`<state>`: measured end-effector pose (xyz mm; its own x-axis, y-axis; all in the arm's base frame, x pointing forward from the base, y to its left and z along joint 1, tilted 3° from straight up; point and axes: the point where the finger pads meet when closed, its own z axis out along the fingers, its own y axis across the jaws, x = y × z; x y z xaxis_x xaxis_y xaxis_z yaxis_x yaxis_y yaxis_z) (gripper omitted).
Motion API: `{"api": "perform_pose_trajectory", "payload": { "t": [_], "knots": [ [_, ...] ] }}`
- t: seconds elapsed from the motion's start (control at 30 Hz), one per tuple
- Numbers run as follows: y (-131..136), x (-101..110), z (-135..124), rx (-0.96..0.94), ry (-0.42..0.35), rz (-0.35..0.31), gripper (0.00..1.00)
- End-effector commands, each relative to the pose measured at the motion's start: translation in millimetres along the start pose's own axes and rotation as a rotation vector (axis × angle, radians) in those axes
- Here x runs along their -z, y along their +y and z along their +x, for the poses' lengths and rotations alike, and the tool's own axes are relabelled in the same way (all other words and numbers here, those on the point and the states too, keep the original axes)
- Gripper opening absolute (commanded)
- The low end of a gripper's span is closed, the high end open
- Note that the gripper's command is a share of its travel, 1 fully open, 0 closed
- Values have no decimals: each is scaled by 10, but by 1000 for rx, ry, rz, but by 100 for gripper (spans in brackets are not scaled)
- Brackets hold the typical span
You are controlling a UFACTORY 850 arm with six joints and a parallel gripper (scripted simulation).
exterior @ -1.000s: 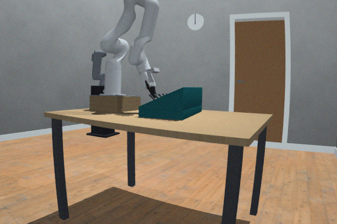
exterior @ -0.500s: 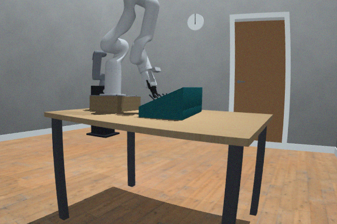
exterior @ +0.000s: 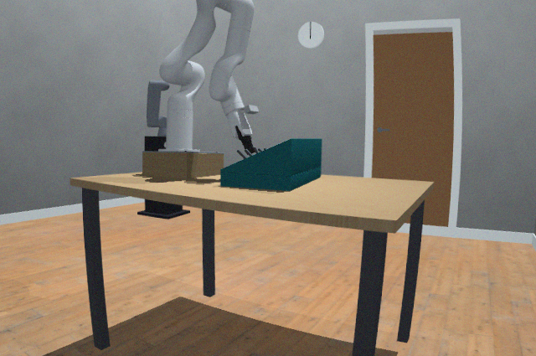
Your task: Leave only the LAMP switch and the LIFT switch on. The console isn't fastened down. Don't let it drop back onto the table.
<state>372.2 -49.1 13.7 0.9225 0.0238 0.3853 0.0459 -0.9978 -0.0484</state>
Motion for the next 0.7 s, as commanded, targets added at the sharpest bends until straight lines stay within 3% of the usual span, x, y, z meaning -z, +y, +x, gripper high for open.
{"api": "perform_pose_trajectory", "payload": {
  "t": [0.0, 0.67],
  "knots": [
    [0, 1, 40, 0, -1, 0, 0],
    [0, 1, 132, 0, -1, 0, 0]
  ]
}}
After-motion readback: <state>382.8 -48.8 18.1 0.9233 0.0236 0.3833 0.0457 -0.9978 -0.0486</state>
